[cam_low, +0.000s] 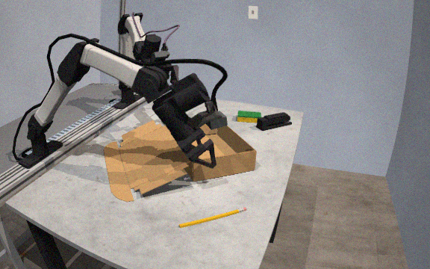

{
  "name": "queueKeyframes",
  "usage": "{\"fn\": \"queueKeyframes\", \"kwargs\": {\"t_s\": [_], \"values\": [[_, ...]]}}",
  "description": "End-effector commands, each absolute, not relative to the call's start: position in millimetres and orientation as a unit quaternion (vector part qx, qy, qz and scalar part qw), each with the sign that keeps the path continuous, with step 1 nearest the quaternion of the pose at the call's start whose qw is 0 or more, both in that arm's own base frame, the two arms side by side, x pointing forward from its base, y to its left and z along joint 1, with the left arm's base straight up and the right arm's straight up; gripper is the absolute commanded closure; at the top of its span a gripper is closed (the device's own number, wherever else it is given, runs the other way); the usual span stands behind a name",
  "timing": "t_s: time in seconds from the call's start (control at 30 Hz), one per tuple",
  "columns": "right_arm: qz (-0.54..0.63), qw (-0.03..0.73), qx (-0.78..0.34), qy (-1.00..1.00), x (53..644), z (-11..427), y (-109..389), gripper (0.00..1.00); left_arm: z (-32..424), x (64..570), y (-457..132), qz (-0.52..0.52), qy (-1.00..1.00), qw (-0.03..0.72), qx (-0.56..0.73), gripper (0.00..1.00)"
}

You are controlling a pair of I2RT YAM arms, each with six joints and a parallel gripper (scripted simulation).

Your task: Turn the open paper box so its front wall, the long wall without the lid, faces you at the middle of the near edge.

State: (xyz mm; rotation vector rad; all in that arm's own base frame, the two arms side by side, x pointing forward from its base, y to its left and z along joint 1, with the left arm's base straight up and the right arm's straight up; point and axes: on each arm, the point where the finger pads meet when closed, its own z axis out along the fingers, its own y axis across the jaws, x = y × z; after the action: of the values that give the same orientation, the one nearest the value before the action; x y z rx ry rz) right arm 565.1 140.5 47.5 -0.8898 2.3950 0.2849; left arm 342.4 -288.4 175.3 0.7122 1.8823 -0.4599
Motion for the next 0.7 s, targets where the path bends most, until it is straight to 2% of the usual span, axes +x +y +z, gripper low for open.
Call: {"fn": "queueKeyframes", "kwargs": {"t_s": [0.0, 0.2, 0.33, 0.4, 0.47, 0.53, 0.6, 0.67], "values": [[0.106, 0.288, -0.336, 0.89, 554, 76, 132, 0.0, 226, 345, -304, -0.219, 0.737, 0.564, 0.303, 0.0], [0.104, 0.292, -0.337, 0.889, 534, 117, 116, 0.0, 241, 342, -310, -0.232, 0.722, 0.574, 0.311, 0.0], [0.102, 0.288, -0.335, 0.892, 540, 104, 118, 0.0, 241, 342, -310, -0.232, 0.722, 0.574, 0.311, 0.0], [0.099, 0.278, -0.328, 0.897, 541, 92, 118, 0.23, 235, 341, -309, -0.228, 0.726, 0.564, 0.32, 0.0], [0.096, 0.283, -0.32, 0.899, 541, 98, 123, 0.45, 225, 341, -305, -0.219, 0.732, 0.551, 0.336, 0.0], [0.096, 0.283, -0.32, 0.899, 541, 98, 123, 0.45, 225, 341, -305, -0.219, 0.732, 0.551, 0.336, 0.0], [0.095, 0.271, -0.311, 0.906, 537, 87, 133, 0.68, 217, 342, -298, -0.21, 0.734, 0.538, 0.357, 0.0], [0.09, 0.276, -0.303, 0.908, 538, 86, 151, 0.71, 207, 344, -287, -0.198, 0.738, 0.519, 0.383, 0.0]]}}
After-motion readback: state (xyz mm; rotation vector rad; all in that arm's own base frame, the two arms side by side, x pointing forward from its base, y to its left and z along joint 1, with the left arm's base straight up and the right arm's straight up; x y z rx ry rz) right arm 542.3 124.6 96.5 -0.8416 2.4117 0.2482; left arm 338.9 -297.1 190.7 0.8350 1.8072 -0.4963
